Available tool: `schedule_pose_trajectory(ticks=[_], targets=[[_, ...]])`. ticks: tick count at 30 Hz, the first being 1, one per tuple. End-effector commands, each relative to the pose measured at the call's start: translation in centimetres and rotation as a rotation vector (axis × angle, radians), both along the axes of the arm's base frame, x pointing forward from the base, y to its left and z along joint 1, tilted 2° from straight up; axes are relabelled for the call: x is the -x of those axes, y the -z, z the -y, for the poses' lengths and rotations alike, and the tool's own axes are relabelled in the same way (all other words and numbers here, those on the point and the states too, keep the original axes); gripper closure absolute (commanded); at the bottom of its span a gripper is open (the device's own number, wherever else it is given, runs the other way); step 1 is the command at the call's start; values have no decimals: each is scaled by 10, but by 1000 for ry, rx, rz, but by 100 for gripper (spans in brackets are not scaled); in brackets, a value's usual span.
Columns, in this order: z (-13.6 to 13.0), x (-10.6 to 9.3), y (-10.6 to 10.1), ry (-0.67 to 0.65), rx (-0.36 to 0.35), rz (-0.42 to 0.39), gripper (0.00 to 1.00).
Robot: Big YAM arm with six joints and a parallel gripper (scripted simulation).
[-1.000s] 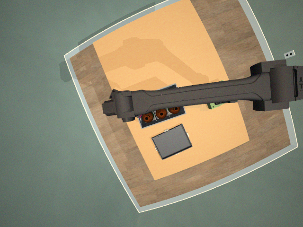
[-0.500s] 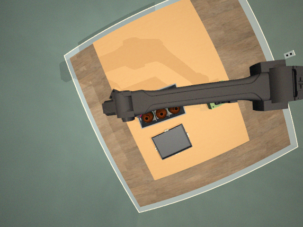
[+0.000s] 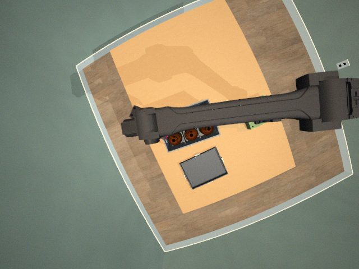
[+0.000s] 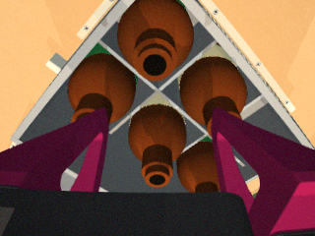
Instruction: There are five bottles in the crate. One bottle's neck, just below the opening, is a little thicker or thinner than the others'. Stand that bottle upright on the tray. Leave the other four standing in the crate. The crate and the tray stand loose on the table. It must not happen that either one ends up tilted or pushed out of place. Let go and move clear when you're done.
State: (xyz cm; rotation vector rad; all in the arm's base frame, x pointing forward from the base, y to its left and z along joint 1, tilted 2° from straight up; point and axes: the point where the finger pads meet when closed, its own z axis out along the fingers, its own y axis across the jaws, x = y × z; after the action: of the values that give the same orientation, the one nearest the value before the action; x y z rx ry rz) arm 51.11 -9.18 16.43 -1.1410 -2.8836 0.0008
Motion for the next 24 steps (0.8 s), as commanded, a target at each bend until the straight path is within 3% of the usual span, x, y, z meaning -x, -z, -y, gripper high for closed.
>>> schedule_pose_trajectory(ticks=[1,13,17,24], targets=[[7,-24,-19,-5,9,60,39],[7,-26,-13,-5,10,68,39],[3,-8,13,-5,-1,9,39],[3,-8,20,-5,0,12,39]])
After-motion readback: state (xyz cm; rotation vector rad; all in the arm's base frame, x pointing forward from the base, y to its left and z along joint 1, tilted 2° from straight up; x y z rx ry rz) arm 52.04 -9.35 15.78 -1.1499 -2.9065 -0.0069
